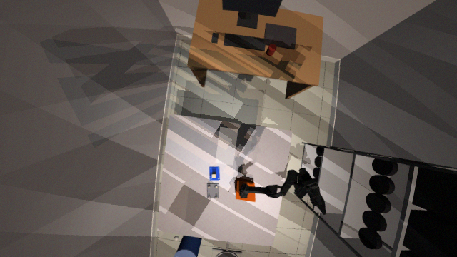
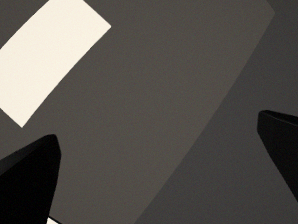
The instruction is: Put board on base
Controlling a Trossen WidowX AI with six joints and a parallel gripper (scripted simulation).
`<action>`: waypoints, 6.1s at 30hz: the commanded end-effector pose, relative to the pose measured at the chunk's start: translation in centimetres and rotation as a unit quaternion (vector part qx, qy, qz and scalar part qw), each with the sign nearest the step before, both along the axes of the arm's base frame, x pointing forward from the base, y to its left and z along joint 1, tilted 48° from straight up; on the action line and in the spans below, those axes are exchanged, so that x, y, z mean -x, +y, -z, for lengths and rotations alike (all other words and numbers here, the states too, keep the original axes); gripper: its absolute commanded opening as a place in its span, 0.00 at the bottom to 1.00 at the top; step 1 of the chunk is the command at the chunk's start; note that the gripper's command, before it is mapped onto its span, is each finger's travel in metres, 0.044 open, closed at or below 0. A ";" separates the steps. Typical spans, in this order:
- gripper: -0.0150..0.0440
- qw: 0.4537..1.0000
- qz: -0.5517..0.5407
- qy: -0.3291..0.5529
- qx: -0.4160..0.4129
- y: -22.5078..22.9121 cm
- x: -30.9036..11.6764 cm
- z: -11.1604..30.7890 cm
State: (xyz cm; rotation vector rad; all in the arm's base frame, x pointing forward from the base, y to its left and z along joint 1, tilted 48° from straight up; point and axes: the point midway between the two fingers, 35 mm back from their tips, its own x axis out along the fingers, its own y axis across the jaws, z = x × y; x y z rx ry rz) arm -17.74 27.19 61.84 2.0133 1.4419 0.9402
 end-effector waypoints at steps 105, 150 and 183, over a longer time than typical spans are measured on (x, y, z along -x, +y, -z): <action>1.00 -0.209 0.382 0.021 -0.900 -40.7 -45.5 55.6; 1.00 -0.208 0.382 0.021 -0.900 -46.1 -44.7 60.4; 0.25 -0.210 0.382 0.021 -0.900 -45.5 -45.0 59.9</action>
